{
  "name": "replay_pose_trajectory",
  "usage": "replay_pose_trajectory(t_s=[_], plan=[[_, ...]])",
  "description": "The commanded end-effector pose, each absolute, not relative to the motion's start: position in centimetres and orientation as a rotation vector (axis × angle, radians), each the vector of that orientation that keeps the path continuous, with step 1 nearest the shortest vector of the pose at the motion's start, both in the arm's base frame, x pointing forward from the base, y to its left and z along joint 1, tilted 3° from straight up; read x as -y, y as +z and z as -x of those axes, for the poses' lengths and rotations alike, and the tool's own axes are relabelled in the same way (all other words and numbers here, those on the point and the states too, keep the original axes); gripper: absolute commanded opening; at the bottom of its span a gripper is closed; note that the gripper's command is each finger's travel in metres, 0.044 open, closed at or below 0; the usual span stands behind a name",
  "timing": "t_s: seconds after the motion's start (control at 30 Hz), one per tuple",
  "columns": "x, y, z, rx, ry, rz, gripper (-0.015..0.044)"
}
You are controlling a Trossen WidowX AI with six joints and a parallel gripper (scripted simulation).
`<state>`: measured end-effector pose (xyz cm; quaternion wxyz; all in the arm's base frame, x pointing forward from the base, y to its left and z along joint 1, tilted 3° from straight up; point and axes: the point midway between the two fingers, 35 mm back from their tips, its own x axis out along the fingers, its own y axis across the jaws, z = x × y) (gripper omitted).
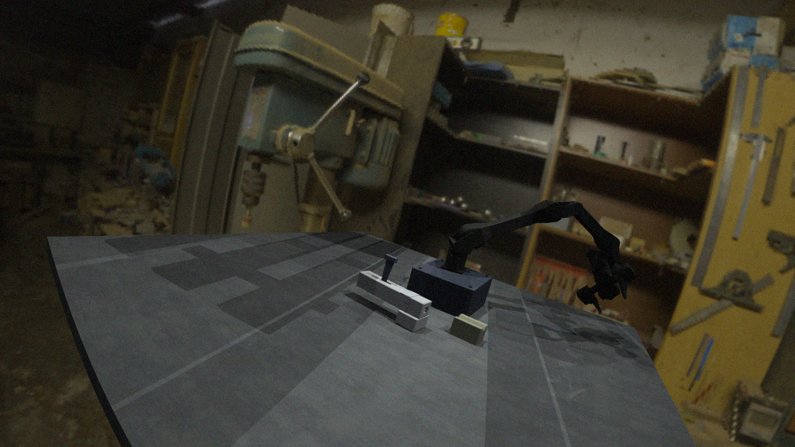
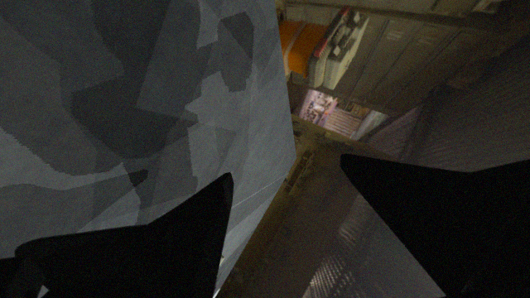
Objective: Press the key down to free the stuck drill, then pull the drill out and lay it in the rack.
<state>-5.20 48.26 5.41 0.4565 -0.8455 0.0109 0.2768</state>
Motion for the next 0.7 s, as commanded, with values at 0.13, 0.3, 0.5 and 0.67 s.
replay_pose_trajectory(t_s=[0.13, 0.3, 0.5, 0.67], plan=[[-48.3, 5.4, 5.2, -0.027, 0.682, 2.084, 0.0269], [-48.2, 5.5, 3.9, -0.066, 0.677, 2.075, 0.0138], [-46.4, 6.5, -6.3, -0.374, 0.630, 1.972, 0.0000], [-42.6, 7.3, -15.1, -0.648, 0.573, 1.830, 0.0000]])
